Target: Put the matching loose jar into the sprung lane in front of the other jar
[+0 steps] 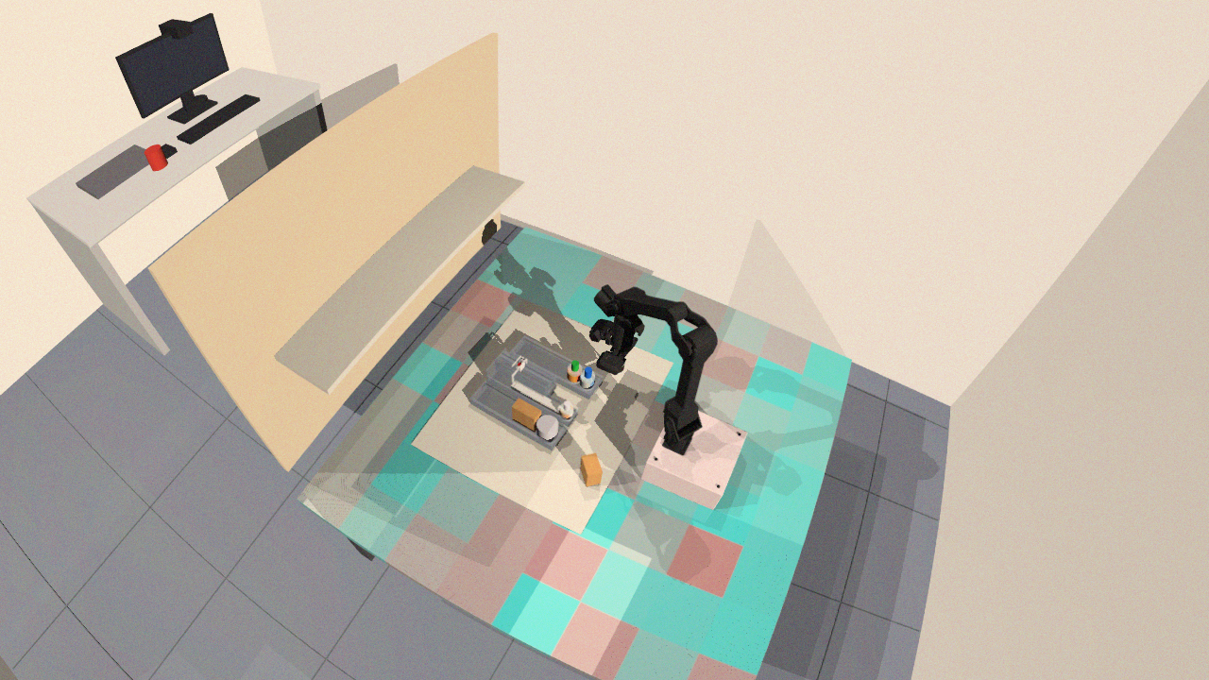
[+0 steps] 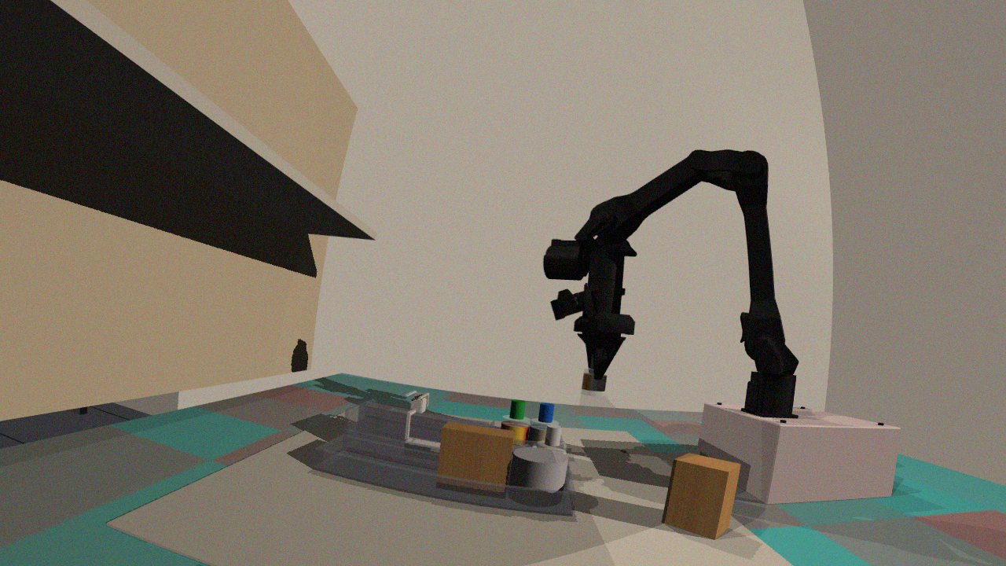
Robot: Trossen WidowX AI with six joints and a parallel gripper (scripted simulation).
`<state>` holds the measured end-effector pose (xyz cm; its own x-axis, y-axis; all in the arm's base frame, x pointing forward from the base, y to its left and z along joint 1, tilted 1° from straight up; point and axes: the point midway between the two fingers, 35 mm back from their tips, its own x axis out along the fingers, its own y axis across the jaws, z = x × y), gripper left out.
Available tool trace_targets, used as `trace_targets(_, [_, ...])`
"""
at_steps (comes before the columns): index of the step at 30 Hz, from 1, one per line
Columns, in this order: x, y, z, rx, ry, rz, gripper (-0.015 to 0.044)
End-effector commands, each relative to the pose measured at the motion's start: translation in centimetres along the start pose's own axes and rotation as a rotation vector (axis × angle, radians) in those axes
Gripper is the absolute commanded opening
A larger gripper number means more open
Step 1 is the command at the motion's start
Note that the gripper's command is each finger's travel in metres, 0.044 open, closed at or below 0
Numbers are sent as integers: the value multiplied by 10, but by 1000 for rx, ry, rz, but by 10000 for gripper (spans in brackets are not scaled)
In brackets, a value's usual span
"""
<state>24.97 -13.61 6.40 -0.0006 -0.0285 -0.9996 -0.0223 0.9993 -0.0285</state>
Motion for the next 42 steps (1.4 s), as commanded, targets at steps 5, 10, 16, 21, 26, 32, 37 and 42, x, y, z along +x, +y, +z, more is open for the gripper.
trace_targets(5, [-8, 6, 3, 1, -5, -1, 0])
trace_targets(10, [-1, 29, 14, 11, -6, 1, 0])
trace_targets(16, [8, 57, 24, 23, -7, 4, 0])
trace_targets(21, [15, 81, 30, 33, -8, 6, 0])
trace_targets(26, [23, 105, 34, 43, -8, 8, 0])
trace_targets(32, [31, 135, 35, 55, -8, 10, 0])
trace_targets(37, [38, 158, 34, 65, -7, 12, 0])
trace_targets(42, [40, 161, 34, 66, -7, 12, 0])
